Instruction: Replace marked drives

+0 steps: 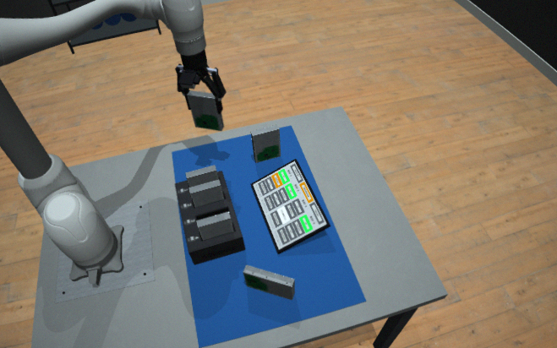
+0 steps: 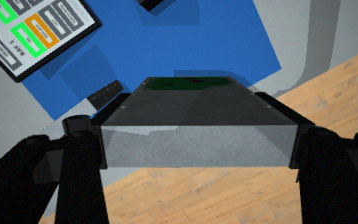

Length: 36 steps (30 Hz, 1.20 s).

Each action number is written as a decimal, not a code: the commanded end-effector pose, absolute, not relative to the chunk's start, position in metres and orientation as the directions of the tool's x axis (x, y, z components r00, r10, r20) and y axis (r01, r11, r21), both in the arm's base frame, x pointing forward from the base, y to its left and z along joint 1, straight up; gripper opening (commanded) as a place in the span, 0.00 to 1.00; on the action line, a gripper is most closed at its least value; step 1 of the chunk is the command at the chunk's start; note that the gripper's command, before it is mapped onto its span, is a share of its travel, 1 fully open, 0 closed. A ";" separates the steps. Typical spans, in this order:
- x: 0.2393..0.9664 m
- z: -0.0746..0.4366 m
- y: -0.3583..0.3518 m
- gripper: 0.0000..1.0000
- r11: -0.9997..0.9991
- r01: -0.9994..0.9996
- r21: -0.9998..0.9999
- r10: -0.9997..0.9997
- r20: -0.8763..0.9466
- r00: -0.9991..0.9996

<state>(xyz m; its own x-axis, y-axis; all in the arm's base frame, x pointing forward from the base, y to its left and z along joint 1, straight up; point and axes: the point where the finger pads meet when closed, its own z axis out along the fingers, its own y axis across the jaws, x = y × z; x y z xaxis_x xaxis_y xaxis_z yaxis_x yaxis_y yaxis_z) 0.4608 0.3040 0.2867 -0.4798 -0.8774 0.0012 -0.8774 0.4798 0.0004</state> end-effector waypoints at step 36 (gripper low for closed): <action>0.468 0.289 0.259 0.10 0.413 -0.911 0.000 -0.911 0.000 -0.413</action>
<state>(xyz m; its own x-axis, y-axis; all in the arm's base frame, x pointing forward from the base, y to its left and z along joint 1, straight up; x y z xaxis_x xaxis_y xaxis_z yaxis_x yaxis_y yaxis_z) 0.4666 0.2664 0.2883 -0.4239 -0.9057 0.0014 -0.9057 0.4239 0.0003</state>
